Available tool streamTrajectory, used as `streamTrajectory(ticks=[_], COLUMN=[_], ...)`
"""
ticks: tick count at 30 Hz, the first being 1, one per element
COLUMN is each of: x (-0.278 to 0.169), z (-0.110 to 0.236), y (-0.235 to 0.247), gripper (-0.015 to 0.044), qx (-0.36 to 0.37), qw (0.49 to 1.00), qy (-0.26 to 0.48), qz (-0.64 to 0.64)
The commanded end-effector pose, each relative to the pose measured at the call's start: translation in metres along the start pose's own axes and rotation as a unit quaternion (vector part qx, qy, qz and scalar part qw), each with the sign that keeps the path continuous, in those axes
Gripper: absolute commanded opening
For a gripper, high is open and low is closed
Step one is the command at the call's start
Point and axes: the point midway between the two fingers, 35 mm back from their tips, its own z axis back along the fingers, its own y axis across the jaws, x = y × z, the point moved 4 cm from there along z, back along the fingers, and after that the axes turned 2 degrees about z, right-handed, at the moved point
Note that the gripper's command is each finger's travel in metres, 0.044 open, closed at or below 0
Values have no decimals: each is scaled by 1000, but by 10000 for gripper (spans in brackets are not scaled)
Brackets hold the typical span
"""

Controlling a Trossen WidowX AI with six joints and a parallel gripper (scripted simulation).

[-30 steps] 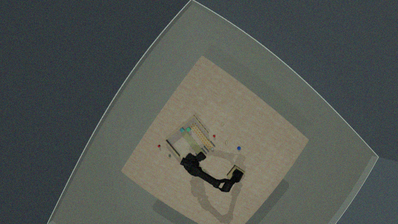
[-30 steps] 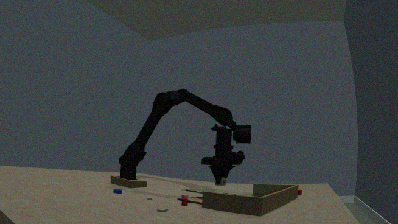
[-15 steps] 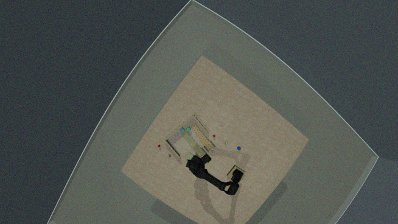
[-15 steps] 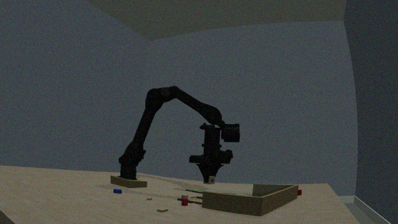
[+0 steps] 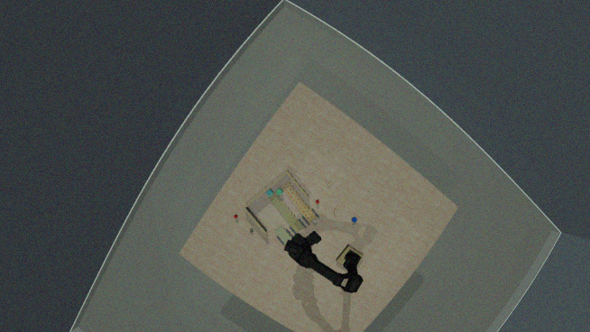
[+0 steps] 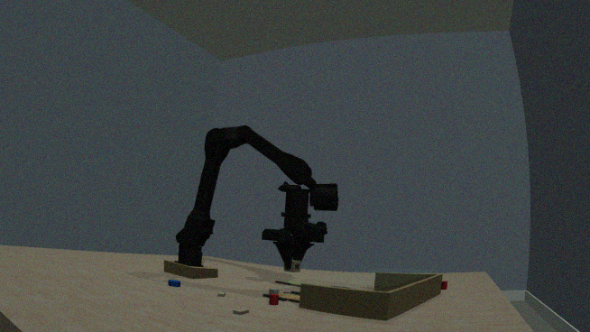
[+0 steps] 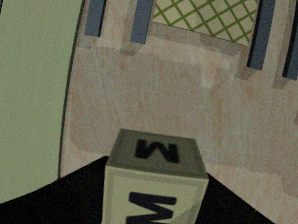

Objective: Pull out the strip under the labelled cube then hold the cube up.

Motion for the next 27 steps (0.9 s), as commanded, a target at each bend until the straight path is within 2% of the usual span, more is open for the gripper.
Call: streamTrajectory(ticks=[1, 6, 27], x=[-1, -1, -1], z=[12, 33, 33], y=[0, 0, 0], gripper=[0, 0, 0], qx=[1, 1, 1], qw=[1000, 1000, 1000], qy=[-1, -1, -1], qz=[3, 3, 3])
